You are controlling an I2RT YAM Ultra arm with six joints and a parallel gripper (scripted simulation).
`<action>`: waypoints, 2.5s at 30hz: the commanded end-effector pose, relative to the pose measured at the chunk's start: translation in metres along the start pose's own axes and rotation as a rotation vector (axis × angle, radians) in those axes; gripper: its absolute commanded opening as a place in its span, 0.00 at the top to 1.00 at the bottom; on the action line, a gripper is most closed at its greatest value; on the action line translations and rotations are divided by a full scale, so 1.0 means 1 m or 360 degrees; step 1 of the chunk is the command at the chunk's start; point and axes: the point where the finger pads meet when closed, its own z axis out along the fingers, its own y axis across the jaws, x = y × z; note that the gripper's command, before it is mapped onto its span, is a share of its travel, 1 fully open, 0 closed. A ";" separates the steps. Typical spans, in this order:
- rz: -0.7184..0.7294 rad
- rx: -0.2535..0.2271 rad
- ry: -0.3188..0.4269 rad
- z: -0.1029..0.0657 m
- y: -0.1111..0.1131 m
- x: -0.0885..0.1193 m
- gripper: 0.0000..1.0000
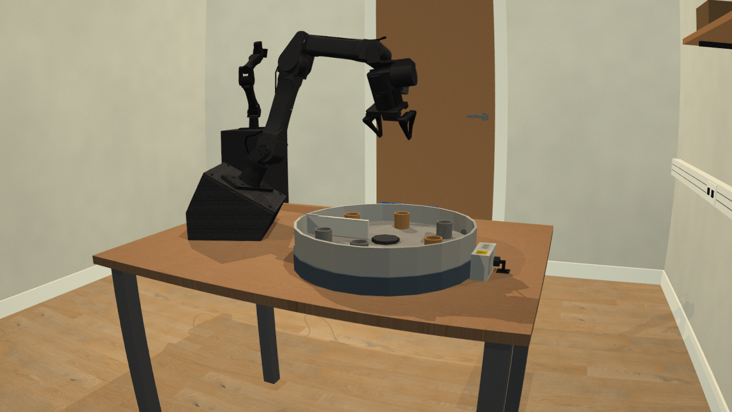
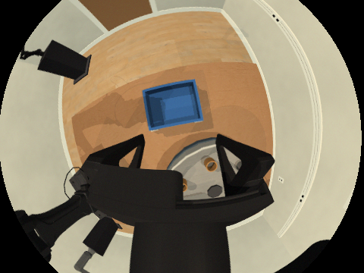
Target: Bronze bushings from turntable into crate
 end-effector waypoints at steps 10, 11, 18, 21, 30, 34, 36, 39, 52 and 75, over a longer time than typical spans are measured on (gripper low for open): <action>-0.0013 0.0017 -0.0007 -0.003 -0.001 -0.003 0.00; -0.0013 0.0017 -0.0007 -0.003 -0.001 -0.003 0.00; -0.0004 0.0017 -0.0003 -0.003 -0.001 -0.001 0.00; 0.0165 -0.0012 0.0074 0.003 -0.002 0.022 0.00; 0.1110 0.0266 0.0394 -0.035 -0.028 0.134 0.00; 0.1289 0.0267 0.0445 -0.036 -0.017 0.160 0.00; 0.1502 0.0371 0.0498 -0.051 -0.024 0.173 0.00; 0.1817 0.0400 0.0572 -0.057 -0.006 0.209 0.00; 0.2062 0.0574 0.0615 -0.083 -0.004 0.225 0.00; 0.2056 0.0576 0.0610 -0.083 -0.005 0.224 0.89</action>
